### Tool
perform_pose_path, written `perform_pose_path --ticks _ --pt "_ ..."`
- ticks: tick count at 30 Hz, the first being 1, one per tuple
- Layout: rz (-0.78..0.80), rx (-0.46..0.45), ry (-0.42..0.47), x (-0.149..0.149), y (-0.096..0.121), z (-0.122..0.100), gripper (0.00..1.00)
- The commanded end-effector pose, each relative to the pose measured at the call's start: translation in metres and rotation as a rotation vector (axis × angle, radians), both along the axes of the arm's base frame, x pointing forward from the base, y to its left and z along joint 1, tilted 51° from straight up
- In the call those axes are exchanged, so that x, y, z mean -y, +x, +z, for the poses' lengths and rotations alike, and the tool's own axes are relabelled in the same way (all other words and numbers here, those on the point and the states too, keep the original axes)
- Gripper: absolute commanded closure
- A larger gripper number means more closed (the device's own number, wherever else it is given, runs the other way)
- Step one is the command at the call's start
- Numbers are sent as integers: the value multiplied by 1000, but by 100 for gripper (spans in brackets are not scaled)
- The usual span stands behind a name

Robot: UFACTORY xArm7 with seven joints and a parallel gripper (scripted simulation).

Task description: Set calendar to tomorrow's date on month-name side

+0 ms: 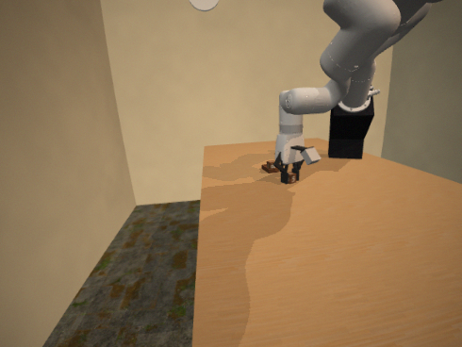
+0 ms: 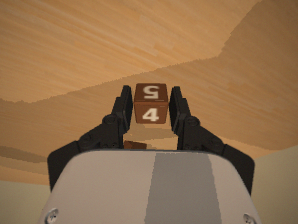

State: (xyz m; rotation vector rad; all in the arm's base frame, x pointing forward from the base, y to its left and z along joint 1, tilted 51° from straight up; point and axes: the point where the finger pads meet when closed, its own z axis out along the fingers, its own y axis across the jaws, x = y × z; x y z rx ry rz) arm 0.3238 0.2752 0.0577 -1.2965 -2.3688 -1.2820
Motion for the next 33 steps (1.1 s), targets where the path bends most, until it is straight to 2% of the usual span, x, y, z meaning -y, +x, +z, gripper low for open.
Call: perform_pose_path --ticks 1,12,25,33 --pt "-3 0 0 1 0 0 51" --pt "-2 0 0 10 -3 8 51" --pt "-2 0 0 58 -19 48 51" --pt "-2 0 0 67 -22 56 51"
